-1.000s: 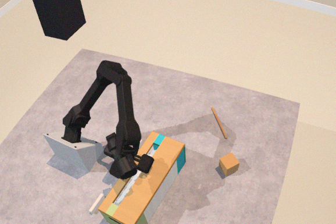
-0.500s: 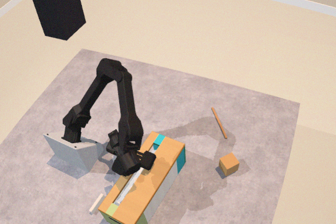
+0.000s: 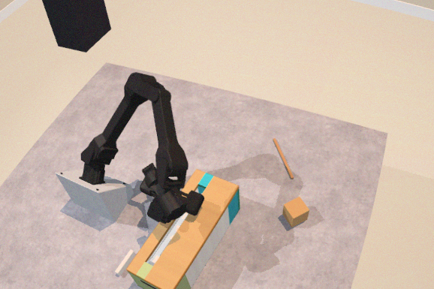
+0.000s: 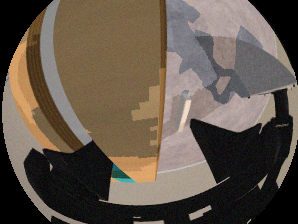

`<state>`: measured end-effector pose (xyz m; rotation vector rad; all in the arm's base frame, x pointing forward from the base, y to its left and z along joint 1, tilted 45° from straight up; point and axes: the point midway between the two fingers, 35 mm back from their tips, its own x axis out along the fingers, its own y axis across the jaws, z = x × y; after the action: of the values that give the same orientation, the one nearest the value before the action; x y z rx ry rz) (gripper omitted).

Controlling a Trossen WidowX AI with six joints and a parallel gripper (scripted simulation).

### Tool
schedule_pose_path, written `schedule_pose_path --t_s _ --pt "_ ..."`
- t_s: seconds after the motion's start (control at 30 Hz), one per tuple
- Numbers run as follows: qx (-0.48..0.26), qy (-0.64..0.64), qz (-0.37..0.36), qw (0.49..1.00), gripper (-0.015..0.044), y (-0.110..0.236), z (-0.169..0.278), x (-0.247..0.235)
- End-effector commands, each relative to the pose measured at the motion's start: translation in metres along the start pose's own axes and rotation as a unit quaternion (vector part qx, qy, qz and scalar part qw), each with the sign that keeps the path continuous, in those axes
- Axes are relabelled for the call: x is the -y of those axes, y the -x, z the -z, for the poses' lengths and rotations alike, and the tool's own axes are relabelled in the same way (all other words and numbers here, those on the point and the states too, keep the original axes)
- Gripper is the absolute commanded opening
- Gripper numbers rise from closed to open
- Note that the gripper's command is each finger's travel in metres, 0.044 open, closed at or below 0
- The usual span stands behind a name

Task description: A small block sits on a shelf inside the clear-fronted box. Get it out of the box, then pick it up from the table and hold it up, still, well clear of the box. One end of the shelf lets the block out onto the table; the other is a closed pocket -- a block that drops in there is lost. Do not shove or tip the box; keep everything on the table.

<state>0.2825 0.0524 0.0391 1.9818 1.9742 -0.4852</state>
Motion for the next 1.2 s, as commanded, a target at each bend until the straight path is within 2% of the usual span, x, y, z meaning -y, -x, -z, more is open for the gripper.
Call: schedule_pose_path --t_s 0.0,1.07,1.17 --pt "-0.002 -0.002 0.001 1.0 0.04 -0.003 0.004 0.001" --pt "-0.003 -0.002 0.001 1.0 0.04 -0.013 0.035 0.001" --pt "-0.001 -0.002 0.001 1.0 0.04 0.0 0.038 -0.001"
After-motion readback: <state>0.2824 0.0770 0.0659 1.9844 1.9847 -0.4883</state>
